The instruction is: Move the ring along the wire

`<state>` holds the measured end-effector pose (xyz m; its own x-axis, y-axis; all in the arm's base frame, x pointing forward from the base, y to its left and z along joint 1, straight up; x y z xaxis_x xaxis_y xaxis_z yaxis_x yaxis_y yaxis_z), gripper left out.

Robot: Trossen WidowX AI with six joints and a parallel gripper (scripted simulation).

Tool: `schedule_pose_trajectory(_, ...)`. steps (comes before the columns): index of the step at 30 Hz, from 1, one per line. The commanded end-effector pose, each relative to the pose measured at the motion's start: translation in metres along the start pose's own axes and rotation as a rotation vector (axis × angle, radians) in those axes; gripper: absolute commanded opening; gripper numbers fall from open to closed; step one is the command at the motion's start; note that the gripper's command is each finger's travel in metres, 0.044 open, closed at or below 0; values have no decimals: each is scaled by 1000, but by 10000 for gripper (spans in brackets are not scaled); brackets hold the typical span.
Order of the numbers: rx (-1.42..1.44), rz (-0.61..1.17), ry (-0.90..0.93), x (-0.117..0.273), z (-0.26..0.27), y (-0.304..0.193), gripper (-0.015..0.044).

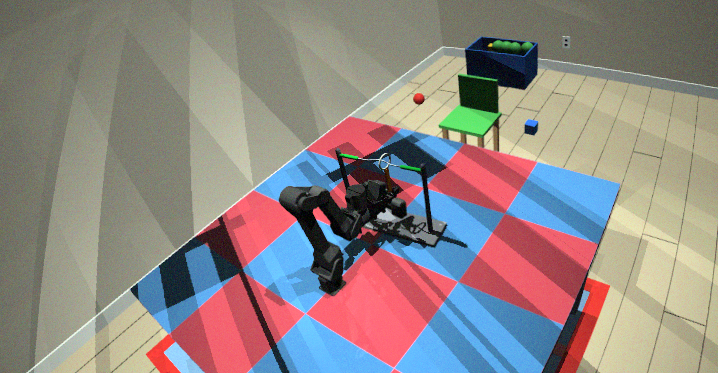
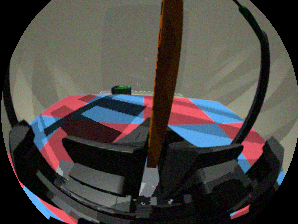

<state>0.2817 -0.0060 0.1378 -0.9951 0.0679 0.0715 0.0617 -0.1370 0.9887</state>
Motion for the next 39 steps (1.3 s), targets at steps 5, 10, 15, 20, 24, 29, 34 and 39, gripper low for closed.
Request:
schedule_pose_trajectory(5,17,9,113,-1,3,0,-150)
schedule_pose_trajectory(10,25,34,152,2,3,1,-150)
schedule_pose_trajectory(15,38,88,193,7,3,3,-150)
schedule_pose_trajectory(20,58,157,245,14,1,7,-150)
schedule_pose_trajectory(24,77,203,324,20,0,9,-150)
schedule_pose_trajectory(29,89,214,384,21,1,9,-150)
schedule_pose_trajectory(34,98,218,428,23,3,9,-150)
schedule_pose_trajectory(39,101,220,446,25,7,8,-150)
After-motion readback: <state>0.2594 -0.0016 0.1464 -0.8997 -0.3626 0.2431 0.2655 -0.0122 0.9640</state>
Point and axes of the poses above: the point midway between the two fingers, 35 mm back from their tips, its own x axis back along the fingers, its own z axis across the jaws, y = z × x, the point moved 5 cm from there along x, back along the fingers, and after that the axes turned 7 degrees about -x, right-handed, at the moved point
